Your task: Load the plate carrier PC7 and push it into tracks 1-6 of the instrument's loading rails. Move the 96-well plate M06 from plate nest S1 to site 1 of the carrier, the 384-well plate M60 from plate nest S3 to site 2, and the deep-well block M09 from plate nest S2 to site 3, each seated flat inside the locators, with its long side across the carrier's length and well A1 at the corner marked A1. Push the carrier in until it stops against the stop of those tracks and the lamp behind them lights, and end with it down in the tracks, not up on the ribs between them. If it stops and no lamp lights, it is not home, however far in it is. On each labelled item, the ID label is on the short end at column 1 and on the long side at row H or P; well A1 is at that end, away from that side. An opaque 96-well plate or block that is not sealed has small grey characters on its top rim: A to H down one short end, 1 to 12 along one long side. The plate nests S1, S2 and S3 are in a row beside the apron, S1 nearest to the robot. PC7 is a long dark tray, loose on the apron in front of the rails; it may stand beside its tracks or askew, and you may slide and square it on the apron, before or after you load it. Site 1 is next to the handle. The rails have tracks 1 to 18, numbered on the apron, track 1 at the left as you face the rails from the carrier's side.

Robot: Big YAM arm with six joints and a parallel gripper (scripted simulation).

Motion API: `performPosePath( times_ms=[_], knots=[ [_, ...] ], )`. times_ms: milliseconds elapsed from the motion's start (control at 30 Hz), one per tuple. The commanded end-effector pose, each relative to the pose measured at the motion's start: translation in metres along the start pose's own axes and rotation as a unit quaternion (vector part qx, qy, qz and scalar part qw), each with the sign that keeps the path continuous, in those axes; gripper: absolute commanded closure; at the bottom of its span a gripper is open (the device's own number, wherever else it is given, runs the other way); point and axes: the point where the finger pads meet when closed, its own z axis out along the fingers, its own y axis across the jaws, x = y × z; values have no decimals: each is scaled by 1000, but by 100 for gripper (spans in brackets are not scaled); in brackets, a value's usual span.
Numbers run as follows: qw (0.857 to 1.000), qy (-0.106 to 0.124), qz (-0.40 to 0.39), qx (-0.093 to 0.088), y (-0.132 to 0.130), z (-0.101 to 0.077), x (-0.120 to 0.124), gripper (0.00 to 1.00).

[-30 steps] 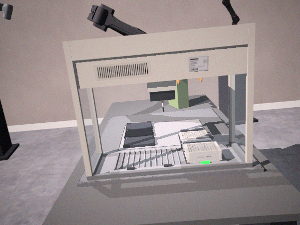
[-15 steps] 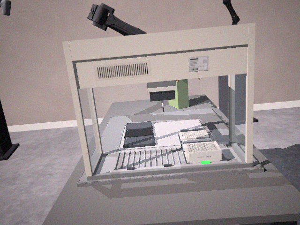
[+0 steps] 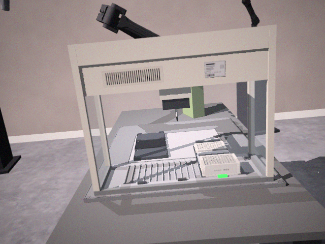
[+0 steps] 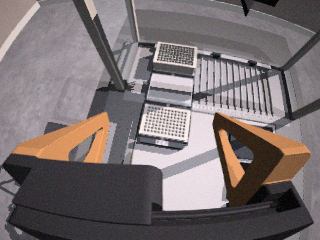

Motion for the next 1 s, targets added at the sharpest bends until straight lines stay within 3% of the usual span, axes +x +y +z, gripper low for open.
performPosePath(
  times_ms=[0,167,200,233,433,500,533,733,900,933,967],
  knots=[
    [1000,-20,8,-3,10,-15,-12,0],
    [1000,-19,7,-4,14,-29,-1,0],
    [1000,1,4,-8,13,-26,1,0],
    [1000,10,13,2,4,-18,-7,0],
    [993,114,15,6,0,0,16,0],
    [993,114,15,6,0,0,16,0],
    [991,133,16,8,-2,4,22,0],
    [971,240,20,13,-10,23,50,0],
    [945,327,10,6,3,32,77,0],
    [940,342,10,6,3,33,77,0],
    [940,341,3,-3,16,27,57,0]
  ],
)
